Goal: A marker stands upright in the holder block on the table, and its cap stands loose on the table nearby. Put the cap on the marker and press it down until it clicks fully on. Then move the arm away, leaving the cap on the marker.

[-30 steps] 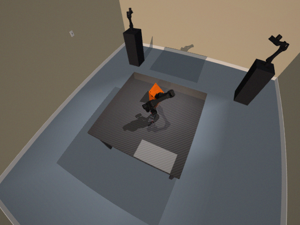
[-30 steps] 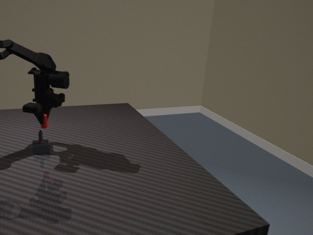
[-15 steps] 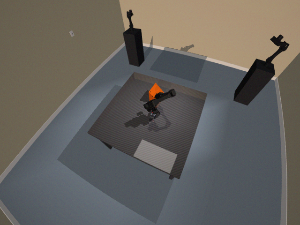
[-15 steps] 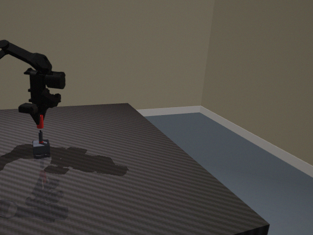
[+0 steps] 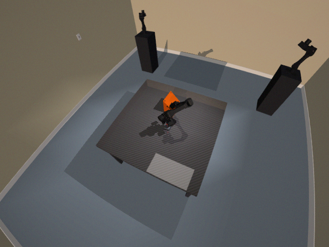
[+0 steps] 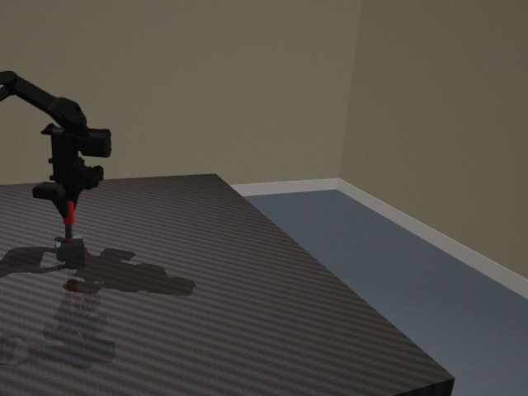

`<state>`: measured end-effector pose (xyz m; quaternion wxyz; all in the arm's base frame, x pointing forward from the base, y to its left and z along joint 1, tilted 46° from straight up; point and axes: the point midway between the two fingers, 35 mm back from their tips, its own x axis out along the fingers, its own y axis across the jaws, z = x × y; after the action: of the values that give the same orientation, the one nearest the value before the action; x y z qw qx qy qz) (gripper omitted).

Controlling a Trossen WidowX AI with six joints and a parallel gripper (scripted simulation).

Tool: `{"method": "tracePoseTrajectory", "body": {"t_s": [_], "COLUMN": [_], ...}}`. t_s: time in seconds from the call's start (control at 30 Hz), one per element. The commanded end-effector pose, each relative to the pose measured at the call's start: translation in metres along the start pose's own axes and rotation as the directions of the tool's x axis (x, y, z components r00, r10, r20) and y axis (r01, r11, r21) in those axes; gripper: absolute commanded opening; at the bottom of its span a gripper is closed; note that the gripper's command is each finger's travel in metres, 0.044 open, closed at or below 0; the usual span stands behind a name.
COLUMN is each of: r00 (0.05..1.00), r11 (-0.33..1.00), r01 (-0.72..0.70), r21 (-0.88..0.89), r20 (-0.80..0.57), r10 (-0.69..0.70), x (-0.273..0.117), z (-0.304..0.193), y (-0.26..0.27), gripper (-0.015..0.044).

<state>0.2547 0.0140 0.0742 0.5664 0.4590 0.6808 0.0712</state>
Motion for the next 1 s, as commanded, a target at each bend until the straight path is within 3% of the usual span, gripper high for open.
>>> {"method": "tracePoseTrajectory", "body": {"t_s": [0.0,0.9,0.97], "r00": [1.0,1.0,1.0], "r11": [1.0,1.0,1.0], "r01": [-0.003,-0.007,-0.004], "r21": [0.003,0.002,-0.002], "r20": [0.0,-0.002,-0.001], "r10": [0.003,0.007,0.004], "x": [0.006,0.035,0.035], "z": [-0.001,-0.003,-0.003], "y": [0.0,0.001,0.001], "gripper": [0.0,0.0,0.0053]}}
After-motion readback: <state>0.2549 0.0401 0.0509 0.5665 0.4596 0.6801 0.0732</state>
